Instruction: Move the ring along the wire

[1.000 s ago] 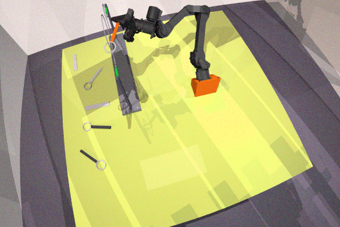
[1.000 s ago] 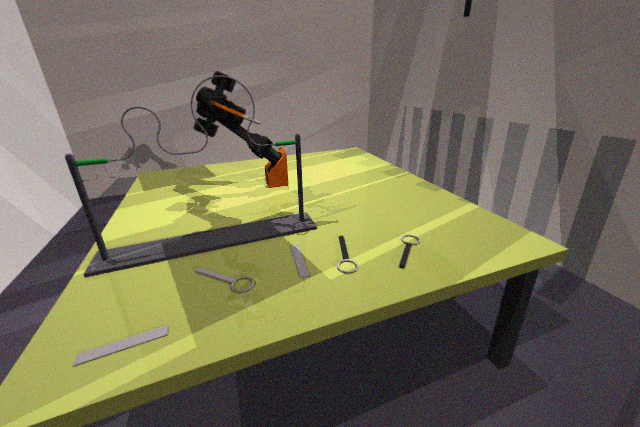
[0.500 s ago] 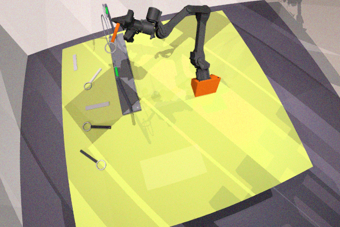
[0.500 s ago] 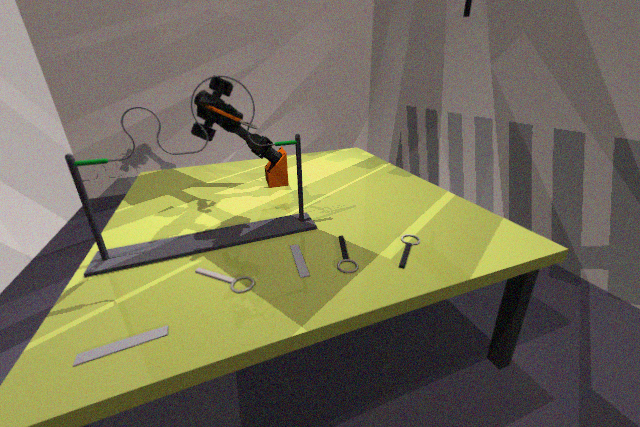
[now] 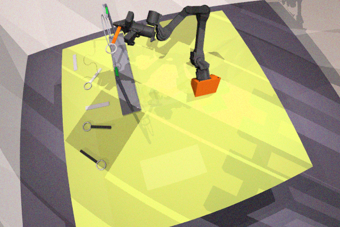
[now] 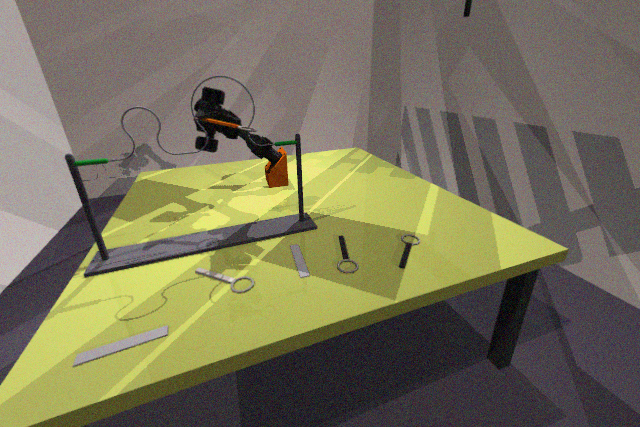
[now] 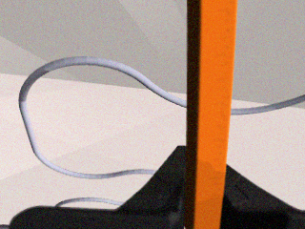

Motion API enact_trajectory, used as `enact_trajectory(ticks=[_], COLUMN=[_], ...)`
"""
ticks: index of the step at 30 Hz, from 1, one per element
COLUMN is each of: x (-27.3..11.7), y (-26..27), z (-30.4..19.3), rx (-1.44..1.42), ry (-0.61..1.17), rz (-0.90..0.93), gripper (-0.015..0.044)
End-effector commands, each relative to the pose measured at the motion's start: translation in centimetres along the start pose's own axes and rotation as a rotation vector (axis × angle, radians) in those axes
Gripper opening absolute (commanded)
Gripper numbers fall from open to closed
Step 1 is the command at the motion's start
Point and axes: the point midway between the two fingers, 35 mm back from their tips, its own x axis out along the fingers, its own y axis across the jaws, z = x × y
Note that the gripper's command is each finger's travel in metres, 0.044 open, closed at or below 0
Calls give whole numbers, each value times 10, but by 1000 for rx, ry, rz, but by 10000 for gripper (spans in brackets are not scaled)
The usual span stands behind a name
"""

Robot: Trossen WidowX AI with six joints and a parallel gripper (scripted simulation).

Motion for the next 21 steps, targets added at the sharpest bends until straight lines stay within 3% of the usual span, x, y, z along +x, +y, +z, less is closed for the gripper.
enact_trajectory(ticks=[1, 21], x=[-4, -19], y=[17, 88], z=[2, 24], rx=[81, 500], ry=[8, 26], rz=[50, 259], gripper=[-150, -150])
